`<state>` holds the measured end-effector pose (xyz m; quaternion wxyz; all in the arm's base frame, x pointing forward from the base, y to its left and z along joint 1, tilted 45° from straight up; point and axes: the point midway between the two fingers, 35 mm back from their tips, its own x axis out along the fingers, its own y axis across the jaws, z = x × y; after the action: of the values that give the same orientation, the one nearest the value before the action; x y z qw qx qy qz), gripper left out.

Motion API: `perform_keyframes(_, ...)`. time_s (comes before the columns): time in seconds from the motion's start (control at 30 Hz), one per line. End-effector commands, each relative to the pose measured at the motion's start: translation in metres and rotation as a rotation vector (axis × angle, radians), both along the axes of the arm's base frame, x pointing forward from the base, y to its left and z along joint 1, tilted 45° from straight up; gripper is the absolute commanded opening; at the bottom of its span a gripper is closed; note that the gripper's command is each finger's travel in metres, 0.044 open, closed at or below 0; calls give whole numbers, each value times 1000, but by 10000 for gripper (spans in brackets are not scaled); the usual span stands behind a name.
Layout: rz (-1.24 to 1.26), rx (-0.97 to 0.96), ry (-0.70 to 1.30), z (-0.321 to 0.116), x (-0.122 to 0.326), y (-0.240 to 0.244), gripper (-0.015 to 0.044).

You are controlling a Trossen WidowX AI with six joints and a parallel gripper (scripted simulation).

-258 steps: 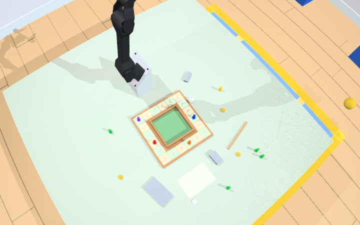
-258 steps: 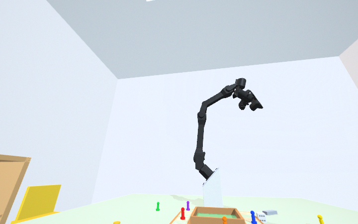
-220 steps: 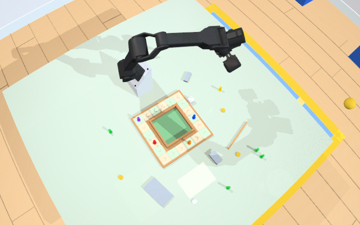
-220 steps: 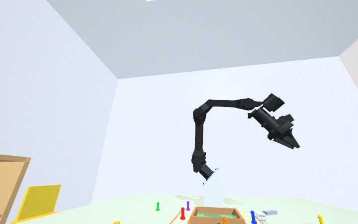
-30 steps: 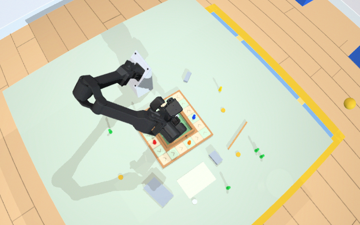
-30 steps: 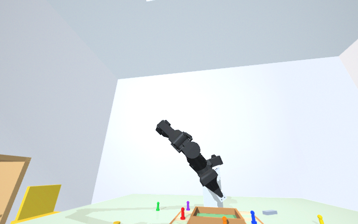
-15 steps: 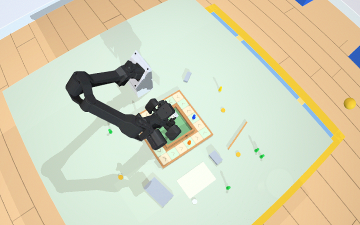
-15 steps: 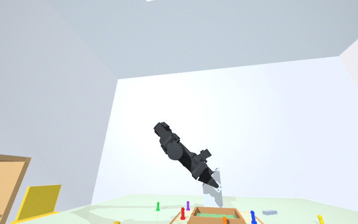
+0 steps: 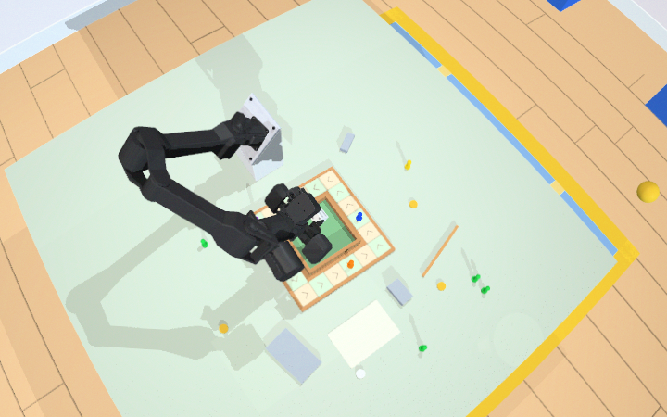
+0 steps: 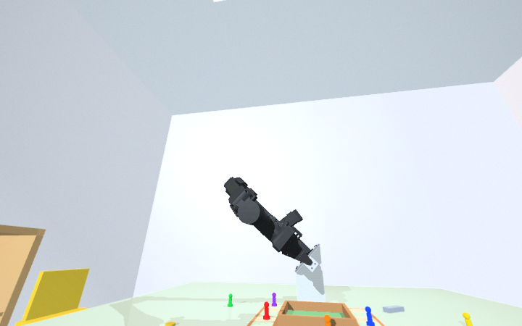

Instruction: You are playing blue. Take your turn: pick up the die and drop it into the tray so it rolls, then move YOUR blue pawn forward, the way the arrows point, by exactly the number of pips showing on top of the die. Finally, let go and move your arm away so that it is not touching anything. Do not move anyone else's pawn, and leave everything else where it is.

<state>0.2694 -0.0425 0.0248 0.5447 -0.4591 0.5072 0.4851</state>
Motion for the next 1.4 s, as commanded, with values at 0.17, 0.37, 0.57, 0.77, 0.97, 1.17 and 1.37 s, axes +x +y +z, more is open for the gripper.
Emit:
perform_keyframes(0.17,0,0,0,0,0,0,0)
perform_keyframes(0.37,0,0,0,0,0,0,105)
perform_keyframes(0.57,-1,2,-1,9,2,9,263)
perform_keyframes(0.77,-2,7,-2,28,3,28,420)
perform_keyframes(0.97,-39,-347,129,-6,-3,18,440)
perform_keyframes(1.17,-10,-837,90,-26,2,11,440)
perform_keyframes(1.37,-10,-752,121,-26,-1,13,440)
